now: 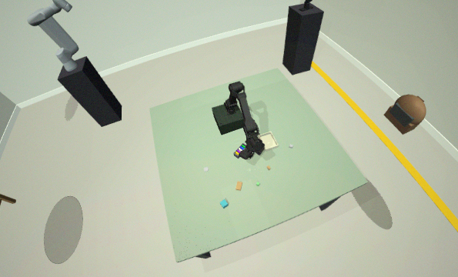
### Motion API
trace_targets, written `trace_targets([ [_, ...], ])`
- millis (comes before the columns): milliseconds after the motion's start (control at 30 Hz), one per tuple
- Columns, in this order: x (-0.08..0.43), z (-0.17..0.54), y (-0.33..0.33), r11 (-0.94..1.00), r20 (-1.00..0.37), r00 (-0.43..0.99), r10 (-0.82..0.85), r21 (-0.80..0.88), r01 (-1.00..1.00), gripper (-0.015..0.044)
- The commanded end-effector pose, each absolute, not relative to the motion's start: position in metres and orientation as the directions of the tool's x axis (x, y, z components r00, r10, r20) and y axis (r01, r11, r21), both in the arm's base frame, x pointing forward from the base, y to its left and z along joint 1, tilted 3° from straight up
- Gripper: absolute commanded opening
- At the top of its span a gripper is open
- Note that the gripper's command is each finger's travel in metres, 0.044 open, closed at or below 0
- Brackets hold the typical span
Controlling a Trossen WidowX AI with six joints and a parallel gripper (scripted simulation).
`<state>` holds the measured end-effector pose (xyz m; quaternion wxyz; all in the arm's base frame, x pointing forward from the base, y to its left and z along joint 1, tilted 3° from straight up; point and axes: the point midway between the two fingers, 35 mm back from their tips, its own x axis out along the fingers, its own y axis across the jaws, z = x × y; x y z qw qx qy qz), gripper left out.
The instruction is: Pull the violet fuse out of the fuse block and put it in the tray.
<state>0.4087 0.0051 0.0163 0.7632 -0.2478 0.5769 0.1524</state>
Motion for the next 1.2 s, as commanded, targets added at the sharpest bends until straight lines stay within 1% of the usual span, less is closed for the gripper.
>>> trace_targets([
  [0, 0.367, 0.012, -0.032, 0.848, -0.987, 0.162, -0.023, -0.105, -0.52, 0.0064],
  [100, 0.331, 0.009, -0.053, 0.859, -0.998, 0.059, 0.026, -0.008, -0.513, 0.0064],
  [167, 0.323, 0.009, -0.057, 0.861, -0.999, 0.038, 0.039, 0.015, -0.509, 0.0064],
  [1167, 0.322, -0.013, -0.052, 0.861, -0.999, 0.037, 0.04, 0.015, -0.509, 0.0064],
])
